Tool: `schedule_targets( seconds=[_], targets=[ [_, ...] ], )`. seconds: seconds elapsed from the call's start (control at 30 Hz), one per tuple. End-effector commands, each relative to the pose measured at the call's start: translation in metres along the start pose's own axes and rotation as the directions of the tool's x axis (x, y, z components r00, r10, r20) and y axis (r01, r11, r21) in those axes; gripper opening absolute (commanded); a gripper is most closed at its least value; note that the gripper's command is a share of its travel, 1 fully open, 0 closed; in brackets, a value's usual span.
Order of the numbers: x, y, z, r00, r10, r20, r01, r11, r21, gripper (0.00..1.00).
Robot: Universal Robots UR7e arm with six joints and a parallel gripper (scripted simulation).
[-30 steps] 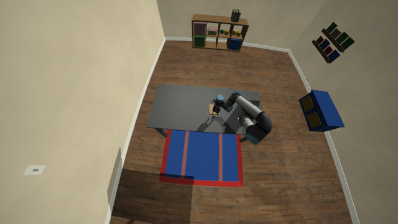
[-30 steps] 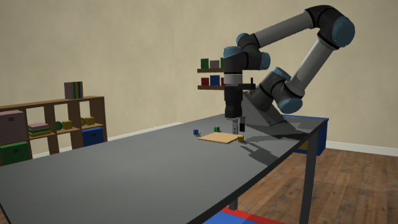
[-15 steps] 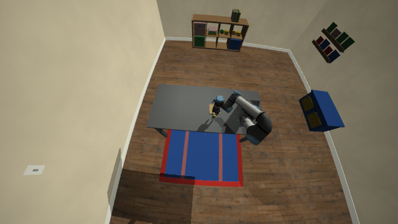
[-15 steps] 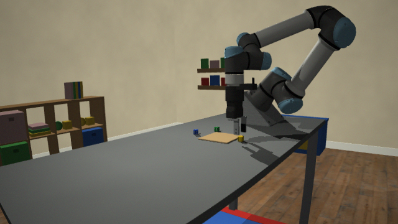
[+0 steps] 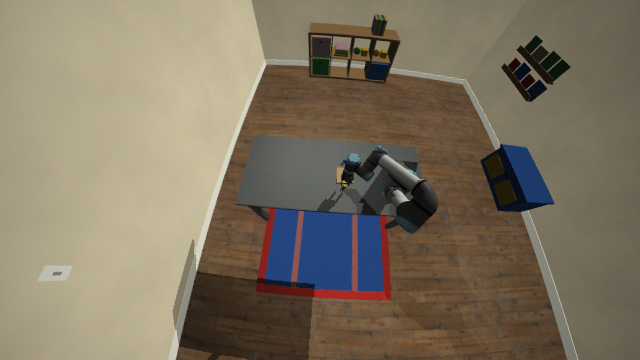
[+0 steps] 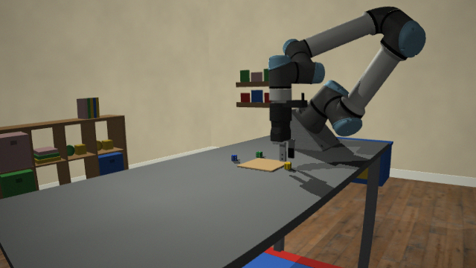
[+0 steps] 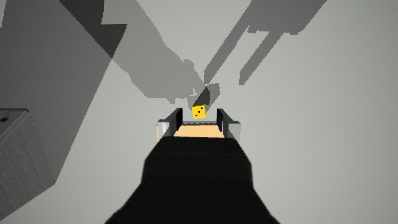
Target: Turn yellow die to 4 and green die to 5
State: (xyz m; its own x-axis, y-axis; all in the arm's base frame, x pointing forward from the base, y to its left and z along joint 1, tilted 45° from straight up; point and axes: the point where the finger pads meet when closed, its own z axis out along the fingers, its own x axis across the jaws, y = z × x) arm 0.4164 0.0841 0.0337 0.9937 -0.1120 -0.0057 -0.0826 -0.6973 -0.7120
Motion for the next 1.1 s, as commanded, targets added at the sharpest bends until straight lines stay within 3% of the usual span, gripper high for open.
schedule_targets(
  seconds=[0.0, 0.63, 1.07],
  targets=[
    [0.000, 0.000, 0.000, 1.000, 0.000, -0.001, 0.000, 1.000, 0.000, 1.00],
    [0.000, 0.000, -0.003, 1.000, 0.000, -0.001, 0.000, 1.000, 0.000, 1.00],
    [0.000, 0.000, -0.046, 1.000, 0.000, -0.001, 0.000, 1.000, 0.000, 1.00]
  ],
)
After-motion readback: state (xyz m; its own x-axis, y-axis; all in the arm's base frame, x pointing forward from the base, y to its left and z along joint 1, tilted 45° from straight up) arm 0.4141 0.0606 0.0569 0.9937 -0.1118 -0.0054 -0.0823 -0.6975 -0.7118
